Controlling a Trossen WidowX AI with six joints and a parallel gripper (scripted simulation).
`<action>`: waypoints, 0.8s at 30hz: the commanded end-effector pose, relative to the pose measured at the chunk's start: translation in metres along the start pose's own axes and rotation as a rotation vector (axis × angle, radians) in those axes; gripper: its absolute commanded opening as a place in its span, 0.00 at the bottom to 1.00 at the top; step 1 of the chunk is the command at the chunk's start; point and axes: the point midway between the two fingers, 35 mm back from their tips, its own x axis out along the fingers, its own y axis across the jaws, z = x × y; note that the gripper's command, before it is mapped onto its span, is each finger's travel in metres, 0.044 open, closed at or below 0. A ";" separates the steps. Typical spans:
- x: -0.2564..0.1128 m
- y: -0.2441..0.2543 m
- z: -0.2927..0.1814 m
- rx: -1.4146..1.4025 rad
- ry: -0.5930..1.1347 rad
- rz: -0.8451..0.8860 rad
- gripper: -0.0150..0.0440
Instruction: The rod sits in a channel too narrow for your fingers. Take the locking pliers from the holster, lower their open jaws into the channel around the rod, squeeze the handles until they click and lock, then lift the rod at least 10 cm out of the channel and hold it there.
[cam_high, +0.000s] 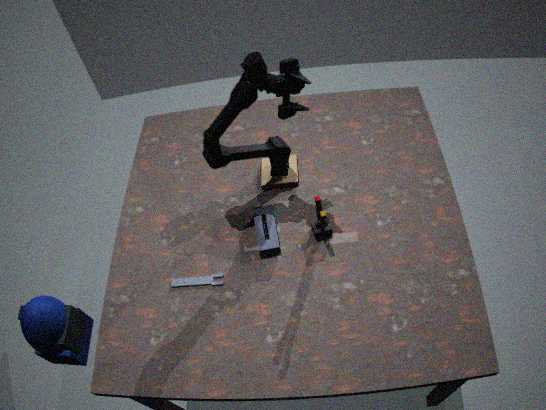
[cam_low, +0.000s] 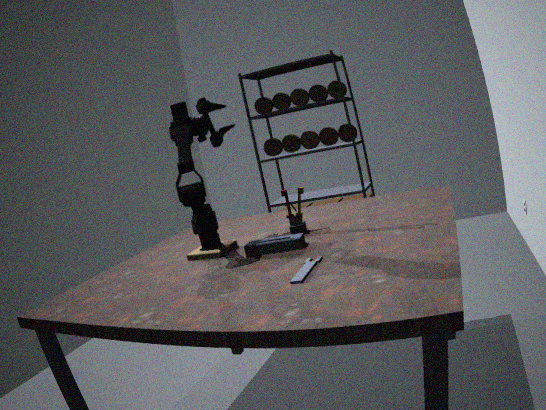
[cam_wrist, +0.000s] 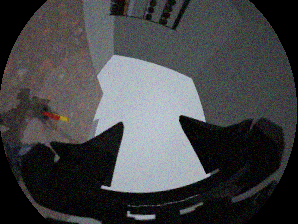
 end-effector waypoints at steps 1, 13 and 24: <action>0.000 0.000 0.000 0.007 0.004 0.001 0.98; 0.041 0.021 -0.008 0.468 0.256 -0.003 1.00; 0.080 0.069 -0.057 0.903 0.499 -0.098 1.00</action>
